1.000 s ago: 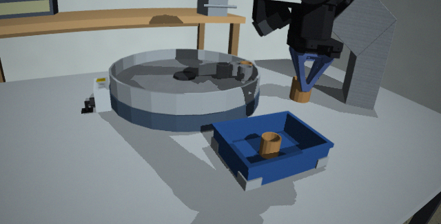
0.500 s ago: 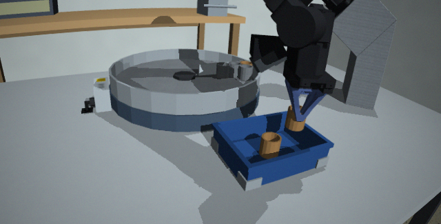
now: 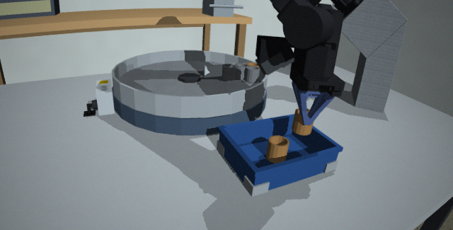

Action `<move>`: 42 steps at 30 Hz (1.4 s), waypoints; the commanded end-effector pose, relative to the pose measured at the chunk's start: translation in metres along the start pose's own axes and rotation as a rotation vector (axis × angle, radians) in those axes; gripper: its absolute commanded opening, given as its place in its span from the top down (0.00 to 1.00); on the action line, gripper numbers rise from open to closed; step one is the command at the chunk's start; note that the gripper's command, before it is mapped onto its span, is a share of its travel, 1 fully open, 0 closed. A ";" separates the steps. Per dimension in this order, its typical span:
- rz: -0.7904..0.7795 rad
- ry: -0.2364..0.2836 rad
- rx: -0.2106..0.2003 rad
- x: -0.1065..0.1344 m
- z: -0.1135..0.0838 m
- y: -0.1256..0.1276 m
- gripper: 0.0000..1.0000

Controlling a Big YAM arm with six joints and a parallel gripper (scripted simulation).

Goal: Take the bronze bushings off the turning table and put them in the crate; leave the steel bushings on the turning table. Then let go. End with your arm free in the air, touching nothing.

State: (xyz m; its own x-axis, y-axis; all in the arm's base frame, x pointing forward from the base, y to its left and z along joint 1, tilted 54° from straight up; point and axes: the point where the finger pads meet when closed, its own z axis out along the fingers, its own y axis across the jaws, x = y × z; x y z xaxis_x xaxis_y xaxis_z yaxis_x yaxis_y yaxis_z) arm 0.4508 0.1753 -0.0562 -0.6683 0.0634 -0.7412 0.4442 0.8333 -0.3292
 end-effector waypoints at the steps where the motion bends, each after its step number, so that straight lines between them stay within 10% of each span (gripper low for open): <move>1: 0.001 -0.014 -0.019 -0.006 -0.005 0.008 1.00; 33: -0.013 -0.017 -0.033 -0.001 -0.006 0.014 1.00; 42: 0.007 -0.004 -0.004 -0.005 0.023 0.005 1.00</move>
State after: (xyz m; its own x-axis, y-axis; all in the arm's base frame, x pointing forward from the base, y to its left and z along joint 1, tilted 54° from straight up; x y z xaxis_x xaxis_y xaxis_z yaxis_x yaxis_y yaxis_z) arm 0.4598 0.1650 -0.0654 -0.6660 0.0721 -0.7424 0.4530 0.8298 -0.3258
